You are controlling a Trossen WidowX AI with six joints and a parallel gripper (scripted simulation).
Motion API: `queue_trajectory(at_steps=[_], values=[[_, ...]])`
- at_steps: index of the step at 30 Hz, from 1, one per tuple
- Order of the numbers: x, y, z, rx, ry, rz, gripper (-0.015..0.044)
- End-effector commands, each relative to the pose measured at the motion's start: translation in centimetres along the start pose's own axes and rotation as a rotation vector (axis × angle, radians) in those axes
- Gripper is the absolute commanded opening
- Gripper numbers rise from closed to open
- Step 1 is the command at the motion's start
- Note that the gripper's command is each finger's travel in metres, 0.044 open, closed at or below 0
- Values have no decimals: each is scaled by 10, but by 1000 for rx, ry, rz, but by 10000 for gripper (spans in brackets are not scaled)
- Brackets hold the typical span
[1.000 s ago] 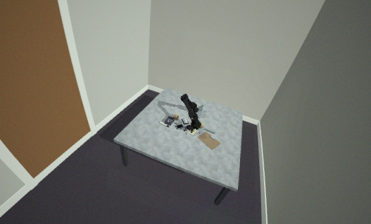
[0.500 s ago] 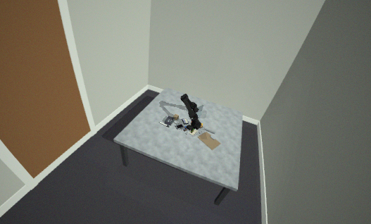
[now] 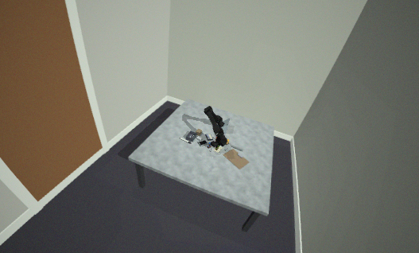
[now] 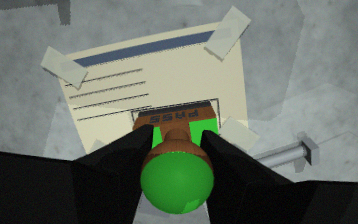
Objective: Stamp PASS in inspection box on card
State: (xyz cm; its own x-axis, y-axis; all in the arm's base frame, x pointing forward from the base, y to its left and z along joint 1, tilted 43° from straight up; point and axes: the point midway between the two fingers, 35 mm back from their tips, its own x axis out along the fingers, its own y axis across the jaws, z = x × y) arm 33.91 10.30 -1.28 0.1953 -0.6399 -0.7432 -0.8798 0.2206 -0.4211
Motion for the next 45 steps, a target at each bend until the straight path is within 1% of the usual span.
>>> queue_trajectory(at_steps=[1,16,45], values=[[-1,-1,-1,4,4,1,0],[-8,-1,-1,3,4,2,0],[-55,-1,1,3,2,4,0]])
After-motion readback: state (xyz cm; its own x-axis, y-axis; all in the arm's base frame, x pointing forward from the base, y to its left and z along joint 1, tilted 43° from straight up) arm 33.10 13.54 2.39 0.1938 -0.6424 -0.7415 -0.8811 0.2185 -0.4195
